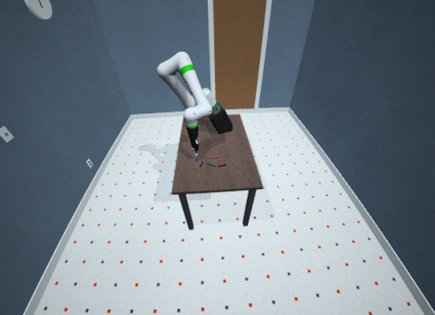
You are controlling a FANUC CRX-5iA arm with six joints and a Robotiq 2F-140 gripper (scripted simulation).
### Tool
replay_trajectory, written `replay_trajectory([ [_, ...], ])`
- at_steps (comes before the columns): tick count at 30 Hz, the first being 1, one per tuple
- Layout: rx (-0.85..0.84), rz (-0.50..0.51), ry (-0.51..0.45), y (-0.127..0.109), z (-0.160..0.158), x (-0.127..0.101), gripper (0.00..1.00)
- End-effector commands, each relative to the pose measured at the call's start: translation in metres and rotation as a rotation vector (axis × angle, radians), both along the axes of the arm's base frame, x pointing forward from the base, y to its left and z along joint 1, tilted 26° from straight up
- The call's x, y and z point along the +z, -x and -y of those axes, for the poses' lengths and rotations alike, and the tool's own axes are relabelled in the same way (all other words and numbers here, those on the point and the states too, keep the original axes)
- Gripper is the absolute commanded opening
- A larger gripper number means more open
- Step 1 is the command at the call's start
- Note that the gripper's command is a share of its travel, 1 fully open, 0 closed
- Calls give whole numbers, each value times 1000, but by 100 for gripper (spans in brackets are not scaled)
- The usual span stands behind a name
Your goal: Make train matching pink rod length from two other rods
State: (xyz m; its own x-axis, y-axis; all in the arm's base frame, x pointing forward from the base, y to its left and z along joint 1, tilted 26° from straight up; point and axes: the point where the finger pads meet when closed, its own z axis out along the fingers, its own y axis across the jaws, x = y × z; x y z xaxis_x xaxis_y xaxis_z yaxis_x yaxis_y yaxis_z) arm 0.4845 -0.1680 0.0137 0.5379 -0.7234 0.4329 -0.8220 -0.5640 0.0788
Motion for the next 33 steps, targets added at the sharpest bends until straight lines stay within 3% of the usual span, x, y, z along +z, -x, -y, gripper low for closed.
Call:
replay_trajectory([
  [1,0,0,0,0,0,0,15],
  [33,0,0,0,-2,3,-8,15],
])
